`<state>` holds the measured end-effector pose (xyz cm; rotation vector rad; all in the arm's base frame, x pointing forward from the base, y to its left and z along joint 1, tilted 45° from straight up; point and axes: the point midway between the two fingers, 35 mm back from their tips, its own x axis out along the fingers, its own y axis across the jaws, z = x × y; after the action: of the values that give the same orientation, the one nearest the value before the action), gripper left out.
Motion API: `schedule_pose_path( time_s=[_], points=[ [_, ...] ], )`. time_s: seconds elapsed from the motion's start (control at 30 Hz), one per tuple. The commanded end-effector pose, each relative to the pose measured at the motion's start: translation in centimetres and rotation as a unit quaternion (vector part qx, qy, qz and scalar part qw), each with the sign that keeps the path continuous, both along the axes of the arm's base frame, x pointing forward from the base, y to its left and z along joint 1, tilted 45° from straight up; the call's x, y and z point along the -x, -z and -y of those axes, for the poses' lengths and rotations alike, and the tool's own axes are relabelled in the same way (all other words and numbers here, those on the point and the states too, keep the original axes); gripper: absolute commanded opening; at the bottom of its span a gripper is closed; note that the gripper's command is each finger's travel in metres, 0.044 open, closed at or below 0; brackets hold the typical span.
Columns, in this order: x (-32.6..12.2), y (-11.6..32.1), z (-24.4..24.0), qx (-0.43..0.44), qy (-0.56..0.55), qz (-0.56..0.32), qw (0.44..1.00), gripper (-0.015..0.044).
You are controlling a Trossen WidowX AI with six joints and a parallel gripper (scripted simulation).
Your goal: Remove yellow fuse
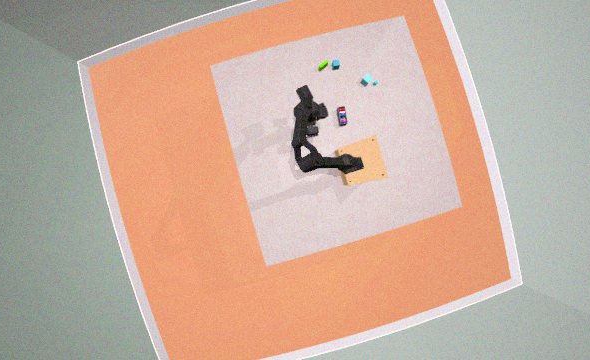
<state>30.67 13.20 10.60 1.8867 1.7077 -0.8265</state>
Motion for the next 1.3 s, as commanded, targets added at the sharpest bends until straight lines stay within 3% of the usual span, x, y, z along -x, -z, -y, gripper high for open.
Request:
schedule_pose_path(
  time_s=[0.0, 0.17, 0.6, 0.73, 1.27],
  points=[
    [0.1, 0.7, -0.5, 0.001, 0.001, -0.003, 1.000, 0.0000],
    [0.1, 0.9, -0.8, 0.001, 0.001, -0.003, 1.000, 0.0000],
    [0.0, 0.4, -0.4, -0.001, -0.001, -0.001, 1.000, 0.0330],
    [0.3, -1.9, 2.1, 0.002, 0.001, -0.003, 1.000, 0.0330],
    [0.3, -1.7, 2.0, 0.004, 0.002, -0.005, 1.000, 0.0330]
  ],
)
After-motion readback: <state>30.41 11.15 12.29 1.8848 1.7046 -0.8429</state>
